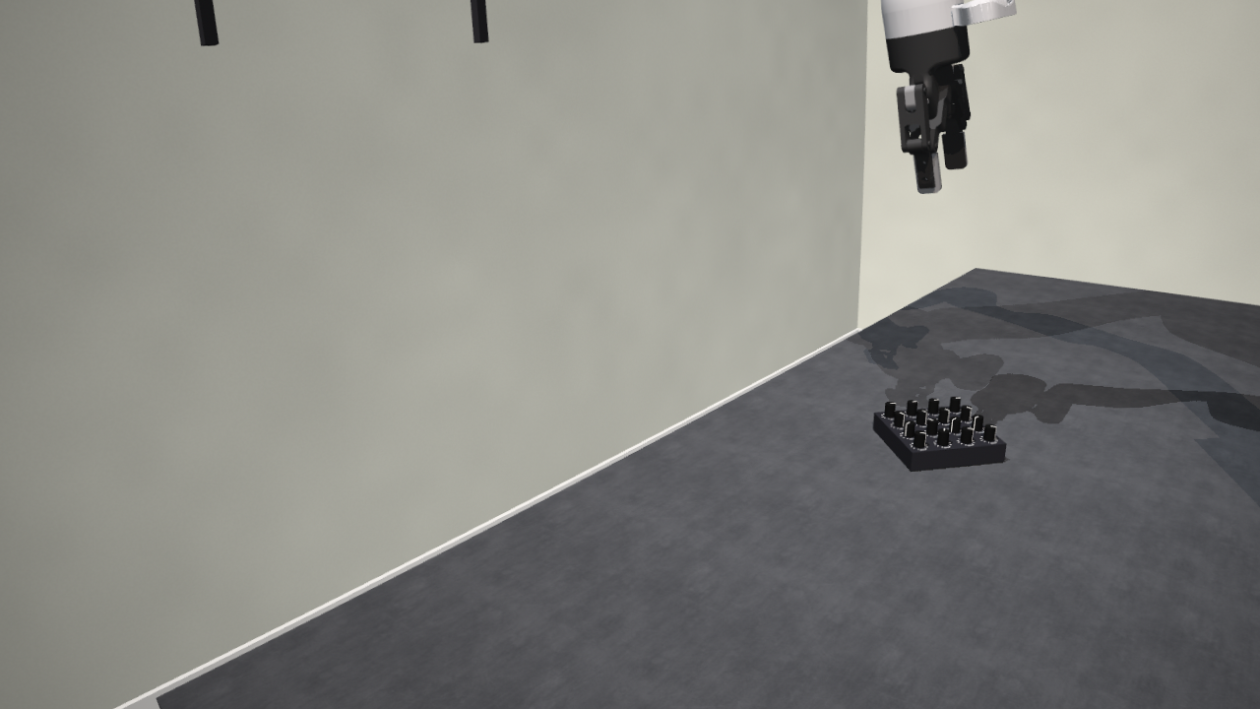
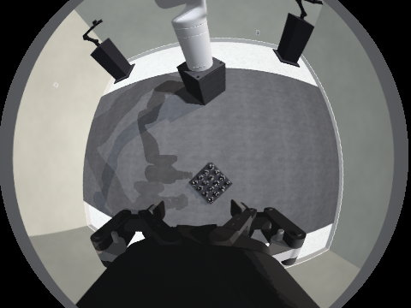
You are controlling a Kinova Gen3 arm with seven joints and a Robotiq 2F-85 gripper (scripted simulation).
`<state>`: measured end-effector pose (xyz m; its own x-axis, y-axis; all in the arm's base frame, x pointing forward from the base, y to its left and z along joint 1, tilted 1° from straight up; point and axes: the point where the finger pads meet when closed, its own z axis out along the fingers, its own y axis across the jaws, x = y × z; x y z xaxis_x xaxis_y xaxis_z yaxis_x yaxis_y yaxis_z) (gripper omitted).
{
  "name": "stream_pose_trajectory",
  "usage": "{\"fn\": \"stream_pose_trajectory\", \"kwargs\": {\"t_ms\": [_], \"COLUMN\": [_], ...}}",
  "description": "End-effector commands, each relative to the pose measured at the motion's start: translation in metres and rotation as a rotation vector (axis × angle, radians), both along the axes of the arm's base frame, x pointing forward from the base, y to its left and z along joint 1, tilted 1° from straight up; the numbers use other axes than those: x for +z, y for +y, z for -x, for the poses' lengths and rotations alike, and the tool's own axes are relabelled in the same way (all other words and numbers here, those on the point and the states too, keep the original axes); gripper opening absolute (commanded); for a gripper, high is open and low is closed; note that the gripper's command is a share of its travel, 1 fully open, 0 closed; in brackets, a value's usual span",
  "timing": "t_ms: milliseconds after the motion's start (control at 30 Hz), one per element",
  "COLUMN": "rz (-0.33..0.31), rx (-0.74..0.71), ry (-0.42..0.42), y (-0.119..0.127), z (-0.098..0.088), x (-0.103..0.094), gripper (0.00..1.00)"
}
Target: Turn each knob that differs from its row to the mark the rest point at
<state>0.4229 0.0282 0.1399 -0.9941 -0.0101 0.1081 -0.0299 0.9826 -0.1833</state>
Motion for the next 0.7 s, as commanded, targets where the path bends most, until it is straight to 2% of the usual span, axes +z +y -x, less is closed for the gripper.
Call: {"fn": "stream_pose_trajectory", "kwargs": {"t_ms": [0,33,267,300,567,600,667], "rz": [-0.002,-0.032,-0.032,-0.062,-0.062,-0.091,-0.091], "rx": [-0.002,-0.007,-0.007,-0.011,-0.011,-0.015,-0.015], "ry": [-0.003,-0.015,-0.015,-0.028,-0.028,-0.043,-0.043], "y": [-0.001,-0.004,-0.004,-0.008,-0.008,-0.012,-0.012], "z": [-0.001,-0.005,-0.005,-0.009,-0.009,-0.013,-0.013], "x": [0.001,0.009,0.009,0.018,0.018,0.027,0.027], "gripper": [1.0,1.0,1.0,1.0,1.0,1.0,1.0]}}
